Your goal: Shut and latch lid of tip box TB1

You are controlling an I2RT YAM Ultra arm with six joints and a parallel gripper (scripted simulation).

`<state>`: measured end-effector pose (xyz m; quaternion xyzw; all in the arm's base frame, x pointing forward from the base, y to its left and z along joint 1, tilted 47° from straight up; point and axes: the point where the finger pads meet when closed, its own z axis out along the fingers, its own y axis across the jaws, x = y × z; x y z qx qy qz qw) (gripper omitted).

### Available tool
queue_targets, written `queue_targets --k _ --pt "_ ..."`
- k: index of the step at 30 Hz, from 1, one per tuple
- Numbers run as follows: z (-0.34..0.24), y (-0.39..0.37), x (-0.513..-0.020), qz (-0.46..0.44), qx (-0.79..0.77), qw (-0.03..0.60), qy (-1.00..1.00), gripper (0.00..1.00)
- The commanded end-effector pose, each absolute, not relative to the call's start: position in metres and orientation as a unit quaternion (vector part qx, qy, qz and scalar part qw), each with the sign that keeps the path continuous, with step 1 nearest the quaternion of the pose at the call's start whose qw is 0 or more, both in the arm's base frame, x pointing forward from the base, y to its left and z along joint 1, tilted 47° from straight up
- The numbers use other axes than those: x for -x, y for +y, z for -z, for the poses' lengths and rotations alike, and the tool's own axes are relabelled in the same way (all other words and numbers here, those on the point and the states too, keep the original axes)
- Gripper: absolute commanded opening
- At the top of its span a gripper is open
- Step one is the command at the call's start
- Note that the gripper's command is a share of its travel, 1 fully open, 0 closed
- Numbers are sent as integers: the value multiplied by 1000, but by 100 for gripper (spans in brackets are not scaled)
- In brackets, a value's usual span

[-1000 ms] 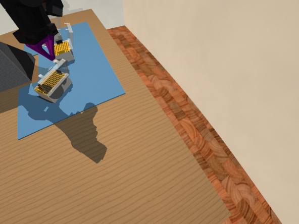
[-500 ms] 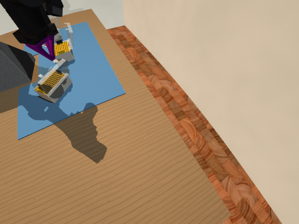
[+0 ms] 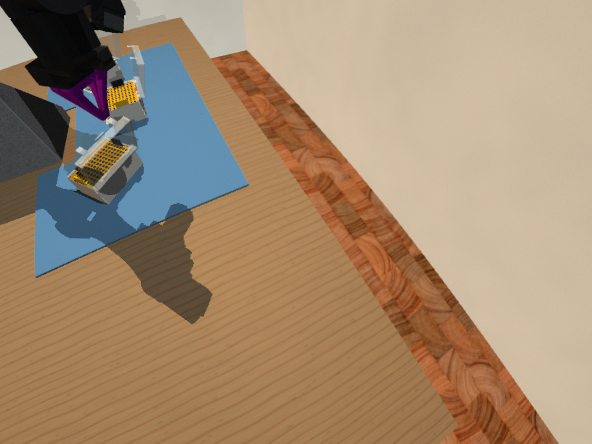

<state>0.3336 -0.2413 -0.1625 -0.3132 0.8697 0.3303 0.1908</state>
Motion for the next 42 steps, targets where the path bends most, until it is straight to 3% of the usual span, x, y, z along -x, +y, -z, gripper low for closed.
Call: queue_targets --k 1,42 --pt "221 -222 -342 -353 299 185 867 0" --pt "216 -218 -335 -353 299 185 867 0"
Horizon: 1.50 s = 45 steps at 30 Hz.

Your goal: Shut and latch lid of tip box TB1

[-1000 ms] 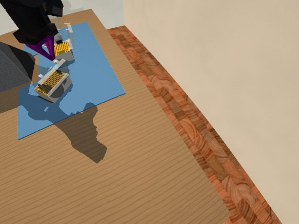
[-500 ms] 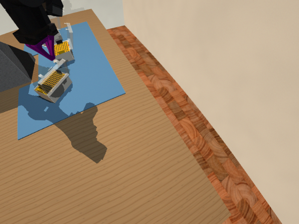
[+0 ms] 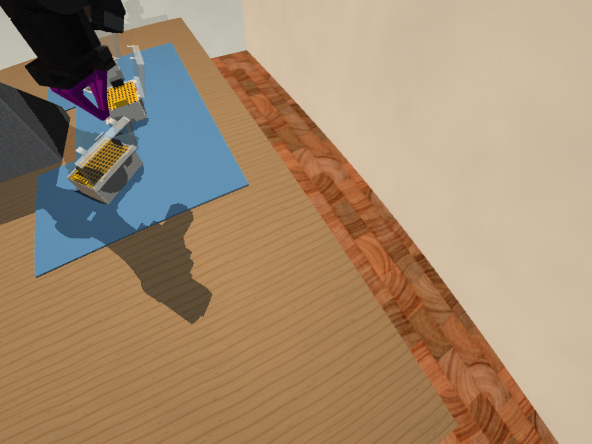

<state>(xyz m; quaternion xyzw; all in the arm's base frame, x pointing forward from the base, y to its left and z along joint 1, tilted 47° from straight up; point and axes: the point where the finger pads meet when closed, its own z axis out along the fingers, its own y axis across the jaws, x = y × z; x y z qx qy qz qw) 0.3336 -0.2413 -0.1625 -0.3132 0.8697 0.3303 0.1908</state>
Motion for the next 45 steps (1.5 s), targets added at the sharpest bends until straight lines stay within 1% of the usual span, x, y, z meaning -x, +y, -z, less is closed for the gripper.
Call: queue_targets --k 1,13,14,18,45 --pt "215 -217 -335 -353 299 185 867 0" --pt "207 -211 -326 -353 299 185 867 0" --pt "192 -221 -332 -335 304 193 871 0" --pt "200 -213 -323 -347 298 188 869 0" --pt "183 -198 -303 -347 298 188 869 0"
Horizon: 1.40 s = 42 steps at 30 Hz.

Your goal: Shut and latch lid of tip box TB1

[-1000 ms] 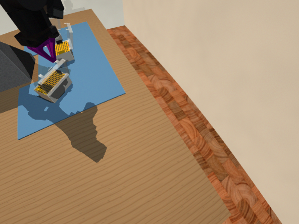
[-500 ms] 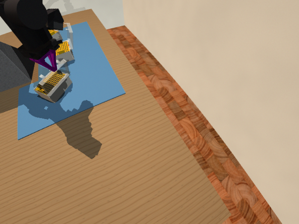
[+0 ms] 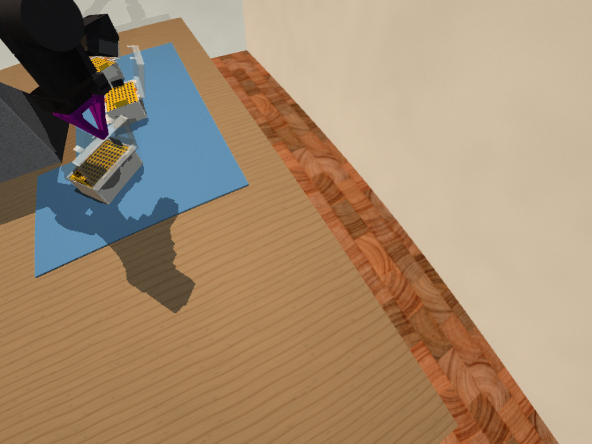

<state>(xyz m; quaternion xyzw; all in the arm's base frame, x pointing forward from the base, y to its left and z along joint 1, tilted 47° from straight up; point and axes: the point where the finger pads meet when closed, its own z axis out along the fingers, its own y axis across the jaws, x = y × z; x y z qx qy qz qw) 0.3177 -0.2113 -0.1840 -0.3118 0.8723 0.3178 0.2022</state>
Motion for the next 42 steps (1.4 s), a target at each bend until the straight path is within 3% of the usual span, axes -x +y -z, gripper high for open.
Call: queue_targets --k 1,42 --pt "182 -197 -302 -347 298 188 869 0" --pt "163 -181 -280 -348 299 188 869 0"
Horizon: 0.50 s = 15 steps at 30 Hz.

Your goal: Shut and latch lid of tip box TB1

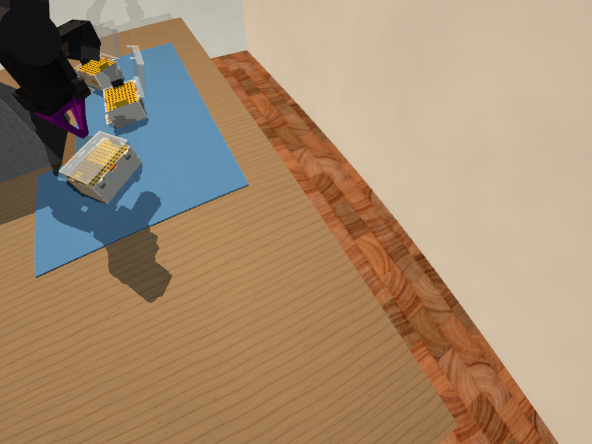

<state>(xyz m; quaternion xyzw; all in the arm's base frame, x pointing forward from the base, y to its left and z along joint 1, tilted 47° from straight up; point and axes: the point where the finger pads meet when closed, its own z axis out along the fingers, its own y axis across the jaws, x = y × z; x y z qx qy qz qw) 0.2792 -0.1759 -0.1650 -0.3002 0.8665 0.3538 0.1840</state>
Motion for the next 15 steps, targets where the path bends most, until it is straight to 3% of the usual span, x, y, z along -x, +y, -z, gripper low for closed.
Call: queue_targets --k 1,15 --pt "163 -181 -280 -348 299 188 869 0" --pt "156 -188 -279 -348 299 188 869 0"
